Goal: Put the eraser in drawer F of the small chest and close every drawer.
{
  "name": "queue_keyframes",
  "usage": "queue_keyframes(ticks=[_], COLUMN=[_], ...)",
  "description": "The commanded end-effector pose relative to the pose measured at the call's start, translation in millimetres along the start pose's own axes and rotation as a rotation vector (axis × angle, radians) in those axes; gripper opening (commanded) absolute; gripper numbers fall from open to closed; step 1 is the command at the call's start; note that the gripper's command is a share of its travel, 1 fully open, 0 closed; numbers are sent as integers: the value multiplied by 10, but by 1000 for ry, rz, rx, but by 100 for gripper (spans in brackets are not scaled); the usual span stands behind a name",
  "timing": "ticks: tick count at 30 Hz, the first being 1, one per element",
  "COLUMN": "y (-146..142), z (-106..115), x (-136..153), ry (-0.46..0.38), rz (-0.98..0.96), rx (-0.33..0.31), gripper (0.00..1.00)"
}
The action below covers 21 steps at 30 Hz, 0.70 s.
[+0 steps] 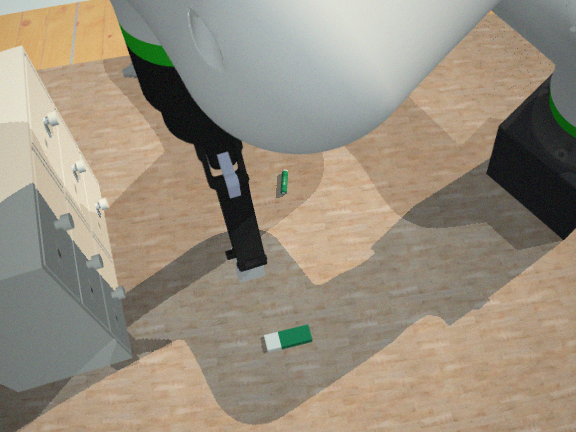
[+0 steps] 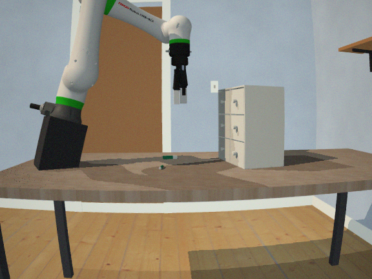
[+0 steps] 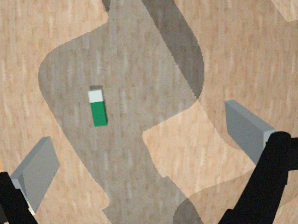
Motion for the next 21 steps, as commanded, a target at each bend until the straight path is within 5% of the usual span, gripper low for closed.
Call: queue_keyframes(ticks=[1,21], y=[-1,200], z=[1,3], x=[-2,238], ry=[0,0], rz=[0,0], rx=[0,0], gripper=[100,100])
Point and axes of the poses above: the point where the finger pads meet when closed, its own z axis back along the fingers, its own y axis across the jaws, x = y × z, the point moved 1 cm from there along z, back along the fingers, and after that the axes turned 4 degrees about z, right-handed, at the moved point
